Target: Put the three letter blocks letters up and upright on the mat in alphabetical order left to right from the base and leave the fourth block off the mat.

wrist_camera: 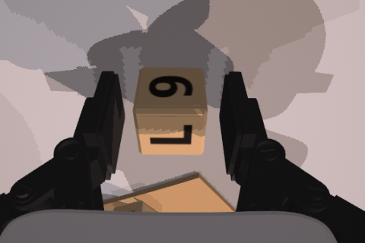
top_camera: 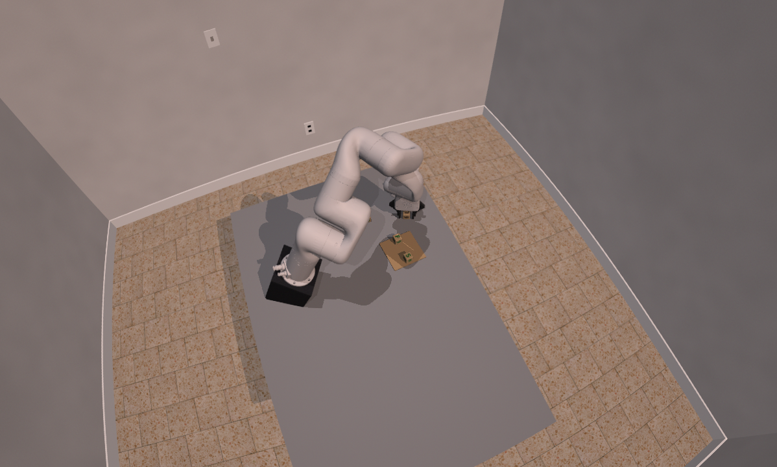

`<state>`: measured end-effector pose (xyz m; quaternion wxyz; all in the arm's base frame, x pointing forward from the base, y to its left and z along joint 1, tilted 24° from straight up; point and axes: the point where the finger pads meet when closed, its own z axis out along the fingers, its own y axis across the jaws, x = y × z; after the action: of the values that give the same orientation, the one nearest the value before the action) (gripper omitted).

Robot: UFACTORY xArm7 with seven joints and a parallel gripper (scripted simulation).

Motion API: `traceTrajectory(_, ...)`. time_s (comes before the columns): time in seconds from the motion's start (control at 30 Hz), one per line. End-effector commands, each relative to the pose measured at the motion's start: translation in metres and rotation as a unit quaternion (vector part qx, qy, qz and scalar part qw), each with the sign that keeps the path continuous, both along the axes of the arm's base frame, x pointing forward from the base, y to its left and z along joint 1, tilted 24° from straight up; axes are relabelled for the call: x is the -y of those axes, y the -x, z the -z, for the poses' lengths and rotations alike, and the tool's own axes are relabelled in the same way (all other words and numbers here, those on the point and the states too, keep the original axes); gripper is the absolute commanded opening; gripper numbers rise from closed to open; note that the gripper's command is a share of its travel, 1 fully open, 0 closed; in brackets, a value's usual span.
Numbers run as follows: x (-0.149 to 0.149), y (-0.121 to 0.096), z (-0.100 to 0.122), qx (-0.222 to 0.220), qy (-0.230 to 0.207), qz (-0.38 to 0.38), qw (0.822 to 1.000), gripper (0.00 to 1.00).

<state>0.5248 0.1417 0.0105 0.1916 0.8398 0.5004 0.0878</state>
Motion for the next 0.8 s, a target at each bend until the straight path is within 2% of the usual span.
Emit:
traceTrajectory(0.0,-0.0013,-0.0009,-0.0013,0.001,-0.001,-0.001,1.0,0.47)
traceTrajectory(0.47,-0.0013,-0.0009,-0.0013,0.001,-0.001,-0.001,1.0,0.47)
traceTrajectory(0.5,-0.0013,-0.0009,-0.0013,0.001,-0.001,-0.001,1.0,0.27)
traceTrajectory(0.77,-0.0013,-0.0009,-0.0013,0.001,-0.001,-0.001,1.0,0.27)
